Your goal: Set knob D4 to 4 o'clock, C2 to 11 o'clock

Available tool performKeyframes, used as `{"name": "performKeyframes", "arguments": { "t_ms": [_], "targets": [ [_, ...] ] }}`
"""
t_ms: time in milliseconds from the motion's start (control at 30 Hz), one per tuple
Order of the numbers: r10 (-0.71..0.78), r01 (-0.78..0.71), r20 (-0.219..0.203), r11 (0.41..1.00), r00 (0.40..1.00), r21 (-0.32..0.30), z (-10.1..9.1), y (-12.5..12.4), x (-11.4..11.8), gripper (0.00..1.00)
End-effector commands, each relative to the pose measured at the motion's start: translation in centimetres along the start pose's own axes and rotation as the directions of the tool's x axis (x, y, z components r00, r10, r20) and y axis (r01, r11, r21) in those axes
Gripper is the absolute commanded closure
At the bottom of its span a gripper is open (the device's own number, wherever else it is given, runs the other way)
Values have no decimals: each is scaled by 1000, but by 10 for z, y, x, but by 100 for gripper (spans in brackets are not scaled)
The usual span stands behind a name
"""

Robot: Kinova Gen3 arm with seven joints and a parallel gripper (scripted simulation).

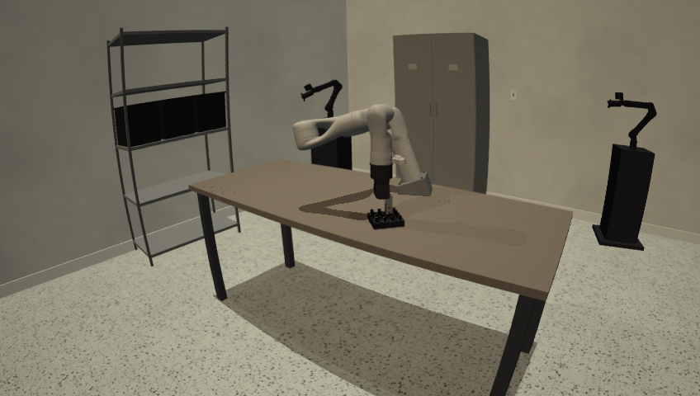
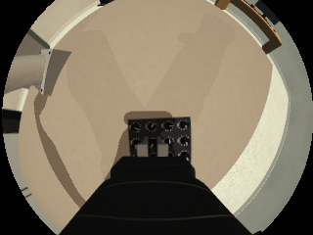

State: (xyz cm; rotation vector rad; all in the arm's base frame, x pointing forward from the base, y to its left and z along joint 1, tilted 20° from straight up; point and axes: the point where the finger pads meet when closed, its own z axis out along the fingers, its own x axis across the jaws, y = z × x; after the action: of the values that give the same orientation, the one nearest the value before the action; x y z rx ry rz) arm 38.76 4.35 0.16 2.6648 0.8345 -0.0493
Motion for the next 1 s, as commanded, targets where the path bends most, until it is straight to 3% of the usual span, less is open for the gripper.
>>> {"name": "performKeyframes", "arguments": {
  "t_ms": [0, 967],
  "targets": [
    [0, 0, -2, 1000, 1000, -1, -1, 0, 0, 70],
    [-79, 79, -2, 997, 997, -1, -1, 0, 0, 70]
  ]
}}
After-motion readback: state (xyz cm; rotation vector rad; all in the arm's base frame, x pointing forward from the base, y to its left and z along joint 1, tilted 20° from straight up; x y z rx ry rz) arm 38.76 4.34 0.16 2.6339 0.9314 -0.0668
